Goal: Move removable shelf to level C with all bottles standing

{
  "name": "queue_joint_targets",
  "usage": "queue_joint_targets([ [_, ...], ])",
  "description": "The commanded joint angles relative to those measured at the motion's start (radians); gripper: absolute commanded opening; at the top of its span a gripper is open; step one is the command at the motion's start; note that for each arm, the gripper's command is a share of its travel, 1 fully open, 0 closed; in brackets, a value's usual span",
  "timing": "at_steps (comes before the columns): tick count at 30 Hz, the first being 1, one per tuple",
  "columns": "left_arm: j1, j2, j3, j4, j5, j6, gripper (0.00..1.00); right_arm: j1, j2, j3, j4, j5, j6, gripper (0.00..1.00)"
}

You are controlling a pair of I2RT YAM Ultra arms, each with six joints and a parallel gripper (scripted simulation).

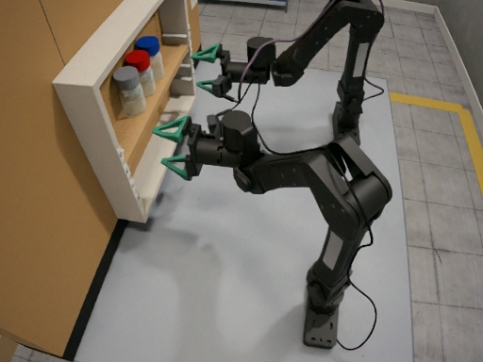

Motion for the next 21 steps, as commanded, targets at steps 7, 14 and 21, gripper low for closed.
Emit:
queue_joint_targets([
  [7, -0.03, -0.054, -0.026, 0.024, -0.031, -0.006, 1.0, 0.02, -0.066, -0.03, 0.034, 0.02, 0.001, 1.0],
  [14, -0.036, -0.062, -0.033, 0.024, -0.037, -0.006, 1.0, 0.023, -0.076, -0.039, 0.034, 0.023, 0.001, 1.0],
  [21, -0.041, -0.068, -0.04, 0.024, -0.042, -0.006, 1.0, 0.026, -0.085, -0.048, 0.033, 0.025, 0.001, 1.0],
])
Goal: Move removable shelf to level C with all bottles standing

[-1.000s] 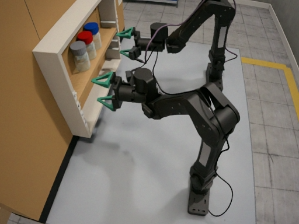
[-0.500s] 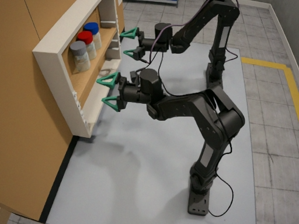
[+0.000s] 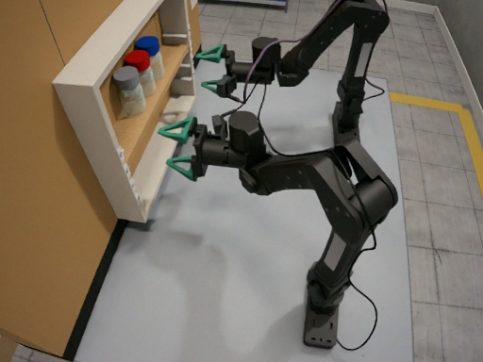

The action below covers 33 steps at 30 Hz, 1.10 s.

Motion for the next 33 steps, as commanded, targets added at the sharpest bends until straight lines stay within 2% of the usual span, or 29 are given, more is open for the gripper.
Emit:
queue_joint_targets([
  [1, -0.014, -0.033, -0.004, 0.022, -0.01, -0.006, 1.0, 0.013, -0.038, -0.003, 0.033, 0.01, 0.001, 1.0],
  [33, -0.035, -0.059, -0.03, 0.022, -0.032, -0.006, 1.0, 0.023, -0.073, -0.036, 0.031, 0.021, 0.001, 1.0],
])
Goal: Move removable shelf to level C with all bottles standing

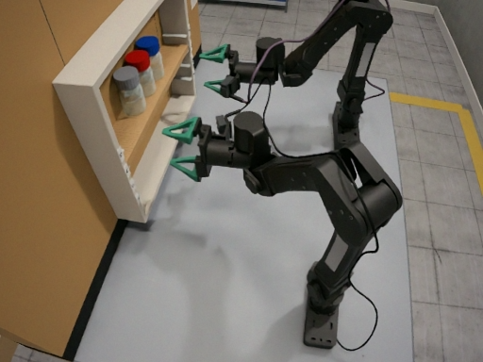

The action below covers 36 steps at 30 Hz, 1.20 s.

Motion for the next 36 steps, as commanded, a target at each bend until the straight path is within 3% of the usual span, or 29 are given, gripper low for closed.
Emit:
queue_joint_targets([
  [1, -0.014, -0.032, -0.004, 0.022, -0.01, -0.006, 1.0, 0.013, -0.038, -0.003, 0.03, 0.01, 0.001, 1.0],
  [36, -0.027, -0.047, -0.019, 0.021, -0.023, -0.005, 1.0, 0.019, -0.059, -0.021, 0.028, 0.017, 0.0, 1.0],
])
